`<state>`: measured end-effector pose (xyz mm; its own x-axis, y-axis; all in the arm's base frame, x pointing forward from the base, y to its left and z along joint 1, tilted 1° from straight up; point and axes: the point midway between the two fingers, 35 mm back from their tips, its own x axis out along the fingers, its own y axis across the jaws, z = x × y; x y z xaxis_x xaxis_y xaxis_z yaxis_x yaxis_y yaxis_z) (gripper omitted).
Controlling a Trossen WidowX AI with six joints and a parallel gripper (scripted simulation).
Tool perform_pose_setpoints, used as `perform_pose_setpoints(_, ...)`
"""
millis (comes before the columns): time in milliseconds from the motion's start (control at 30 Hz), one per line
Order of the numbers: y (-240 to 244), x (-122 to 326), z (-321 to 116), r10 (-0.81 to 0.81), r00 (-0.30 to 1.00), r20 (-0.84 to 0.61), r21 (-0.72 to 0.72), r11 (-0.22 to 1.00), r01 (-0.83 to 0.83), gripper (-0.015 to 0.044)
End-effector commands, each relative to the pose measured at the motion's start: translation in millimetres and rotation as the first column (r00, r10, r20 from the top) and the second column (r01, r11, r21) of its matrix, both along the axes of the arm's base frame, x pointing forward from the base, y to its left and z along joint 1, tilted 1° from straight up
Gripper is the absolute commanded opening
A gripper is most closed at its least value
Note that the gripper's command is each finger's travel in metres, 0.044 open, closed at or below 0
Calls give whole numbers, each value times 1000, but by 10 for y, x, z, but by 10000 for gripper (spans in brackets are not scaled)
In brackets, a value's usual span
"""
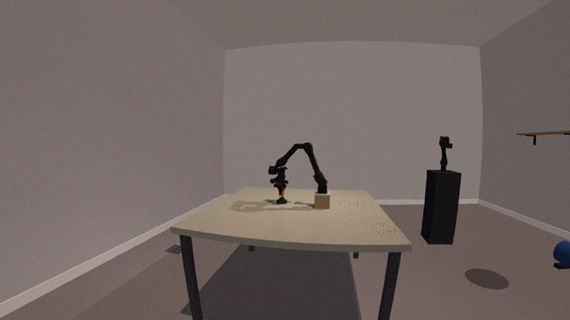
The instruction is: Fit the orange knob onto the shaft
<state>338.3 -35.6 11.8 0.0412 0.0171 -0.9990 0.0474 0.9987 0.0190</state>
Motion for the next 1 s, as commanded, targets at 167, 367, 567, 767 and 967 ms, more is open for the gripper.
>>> perform_pose_setpoints(167,4,-19,-16,-8,1000,1,1,1000,8,0)
perform_pose_setpoints(367,10,-63,-3,-8,1000,1,1,1000,8,0)
perform_pose_setpoints(567,11,-56,-29,-8,1000,1,1,1000,8,0)
perform_pose_setpoints(767,10,-40,-32,-8,1000,1,1,1000,8,0)
perform_pose_setpoints(967,10,-34,-32,-8,1000,1,1,1000,8,0)
